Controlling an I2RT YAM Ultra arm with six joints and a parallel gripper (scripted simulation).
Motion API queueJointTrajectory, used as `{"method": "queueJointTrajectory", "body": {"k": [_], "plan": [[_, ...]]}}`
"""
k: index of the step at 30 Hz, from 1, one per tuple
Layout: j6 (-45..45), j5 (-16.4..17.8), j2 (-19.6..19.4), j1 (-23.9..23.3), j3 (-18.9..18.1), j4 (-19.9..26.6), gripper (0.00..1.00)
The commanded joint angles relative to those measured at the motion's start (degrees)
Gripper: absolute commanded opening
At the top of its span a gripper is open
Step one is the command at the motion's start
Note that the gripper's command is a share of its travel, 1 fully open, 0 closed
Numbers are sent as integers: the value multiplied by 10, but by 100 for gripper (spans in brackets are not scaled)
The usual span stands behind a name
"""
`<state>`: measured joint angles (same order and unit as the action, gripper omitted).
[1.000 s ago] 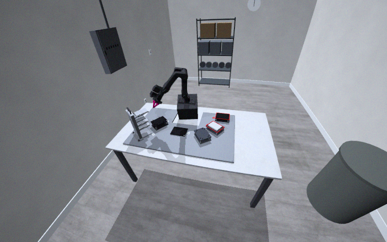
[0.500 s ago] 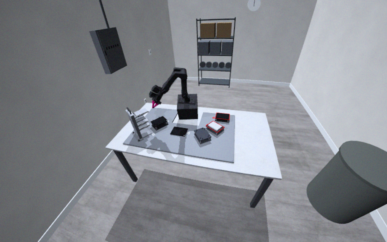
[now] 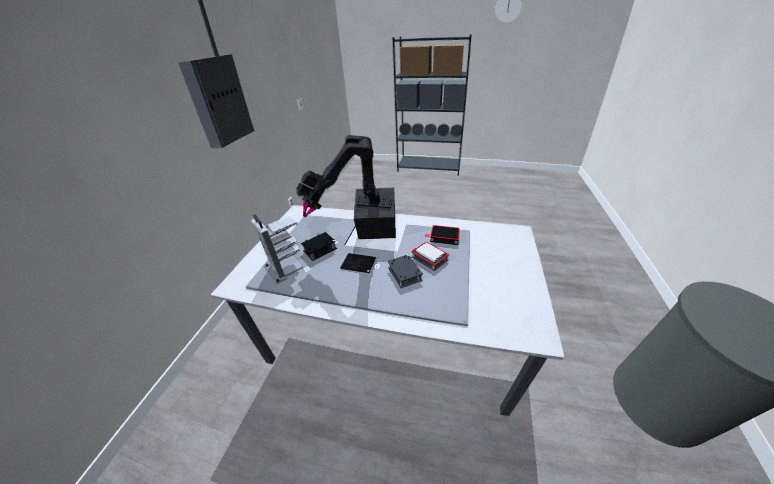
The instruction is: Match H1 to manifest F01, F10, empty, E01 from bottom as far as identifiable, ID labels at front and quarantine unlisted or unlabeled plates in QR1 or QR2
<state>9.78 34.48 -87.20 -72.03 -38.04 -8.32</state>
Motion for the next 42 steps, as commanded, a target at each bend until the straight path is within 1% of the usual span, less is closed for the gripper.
{"method": "queueJointTrajectory", "body": {"k": [1, 42], "plan": [[-2, -1, 1, 0, -10, -3, 0], [-20, -19, -36, 23, -56, -3, 0]]}}
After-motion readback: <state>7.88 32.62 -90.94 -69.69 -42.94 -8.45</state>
